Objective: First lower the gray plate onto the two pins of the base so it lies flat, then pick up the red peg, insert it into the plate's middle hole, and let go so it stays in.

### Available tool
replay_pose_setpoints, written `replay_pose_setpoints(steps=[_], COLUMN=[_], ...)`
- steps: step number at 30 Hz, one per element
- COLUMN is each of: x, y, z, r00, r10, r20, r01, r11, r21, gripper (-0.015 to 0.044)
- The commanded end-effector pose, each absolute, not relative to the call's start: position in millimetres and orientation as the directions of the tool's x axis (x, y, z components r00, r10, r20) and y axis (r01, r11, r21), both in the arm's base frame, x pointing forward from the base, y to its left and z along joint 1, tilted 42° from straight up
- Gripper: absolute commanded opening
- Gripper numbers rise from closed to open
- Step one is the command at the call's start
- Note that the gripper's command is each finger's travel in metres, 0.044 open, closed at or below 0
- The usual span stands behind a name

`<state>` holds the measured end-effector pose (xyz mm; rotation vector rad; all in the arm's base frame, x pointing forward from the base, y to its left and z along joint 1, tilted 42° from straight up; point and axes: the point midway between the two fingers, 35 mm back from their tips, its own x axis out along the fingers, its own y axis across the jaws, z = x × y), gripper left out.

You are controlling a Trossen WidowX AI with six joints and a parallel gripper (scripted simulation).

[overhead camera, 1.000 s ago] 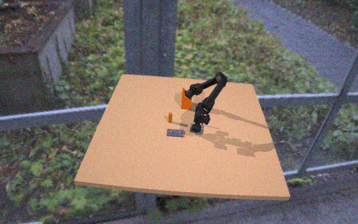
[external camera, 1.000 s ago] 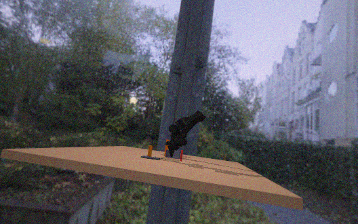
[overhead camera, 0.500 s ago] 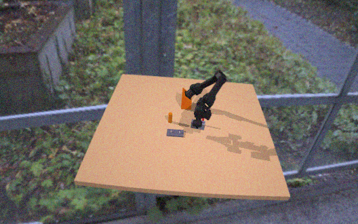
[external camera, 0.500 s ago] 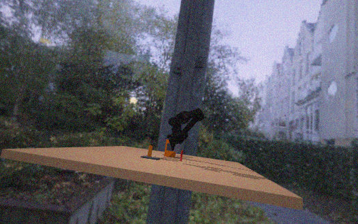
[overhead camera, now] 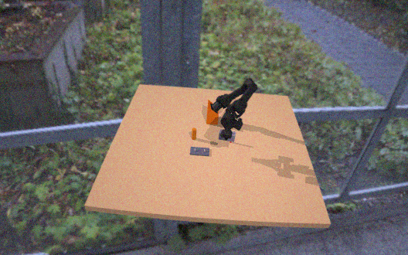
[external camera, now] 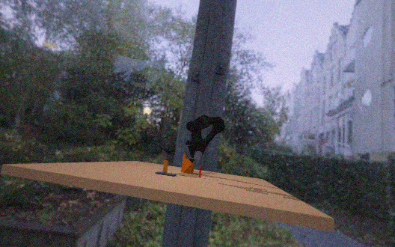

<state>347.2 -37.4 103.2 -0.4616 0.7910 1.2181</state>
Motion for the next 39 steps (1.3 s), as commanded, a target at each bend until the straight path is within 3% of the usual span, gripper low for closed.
replay_pose_setpoints(steps=[1, 39], x=[343.5, 352.1], y=[-44.6, -92.7], z=[113.9, 20.7], r00=[0.132, 0.134], r10=[0.646, 0.641], r20=[-0.752, -0.756], r01=[-0.95, -0.973], r11=[0.299, 0.228], r21=[0.09, 0.021], gripper=[0.0, 0.0])
